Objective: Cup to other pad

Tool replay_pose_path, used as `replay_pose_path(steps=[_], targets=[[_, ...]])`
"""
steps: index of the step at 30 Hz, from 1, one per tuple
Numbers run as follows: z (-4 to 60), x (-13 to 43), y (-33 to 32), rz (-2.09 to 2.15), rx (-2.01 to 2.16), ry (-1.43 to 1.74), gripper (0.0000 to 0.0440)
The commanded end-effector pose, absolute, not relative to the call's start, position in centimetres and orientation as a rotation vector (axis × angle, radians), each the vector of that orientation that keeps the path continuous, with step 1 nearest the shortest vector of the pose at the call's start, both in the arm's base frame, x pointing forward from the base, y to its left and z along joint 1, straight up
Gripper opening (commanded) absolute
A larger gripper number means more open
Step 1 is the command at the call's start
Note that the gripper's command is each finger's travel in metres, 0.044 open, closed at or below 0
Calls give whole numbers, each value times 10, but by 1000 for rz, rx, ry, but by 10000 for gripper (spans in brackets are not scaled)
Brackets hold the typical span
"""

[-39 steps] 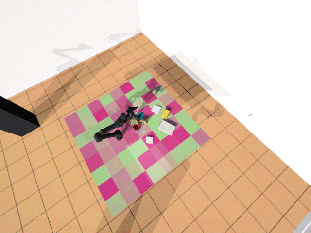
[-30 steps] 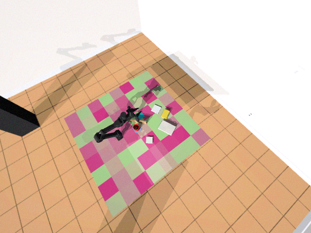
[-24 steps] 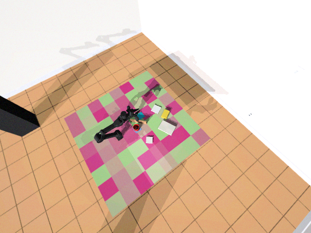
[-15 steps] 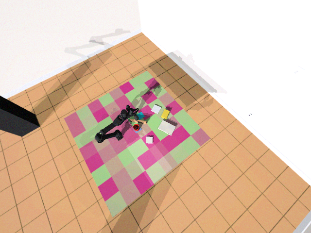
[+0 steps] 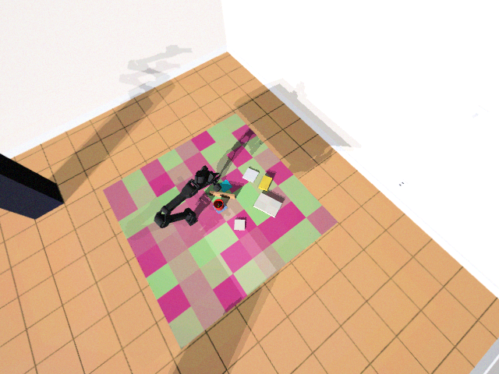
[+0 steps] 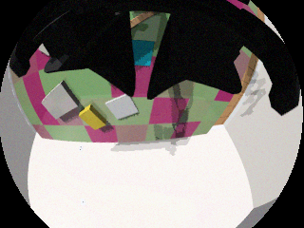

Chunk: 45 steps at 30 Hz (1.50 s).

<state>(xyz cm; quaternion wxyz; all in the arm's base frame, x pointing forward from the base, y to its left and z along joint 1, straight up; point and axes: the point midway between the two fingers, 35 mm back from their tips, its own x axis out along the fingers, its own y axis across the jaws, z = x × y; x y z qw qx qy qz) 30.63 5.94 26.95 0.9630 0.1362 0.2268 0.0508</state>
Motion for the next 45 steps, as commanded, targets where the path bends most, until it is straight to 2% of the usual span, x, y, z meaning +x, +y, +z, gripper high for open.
replay_pose_path(steps=[1, 33, 45], targets=[[268, 305, 65, 106, 300, 510, 66], [228, 283, 75, -34, 314, 1018, 104], [214, 271, 68, -93, 248, 1194, 102]])
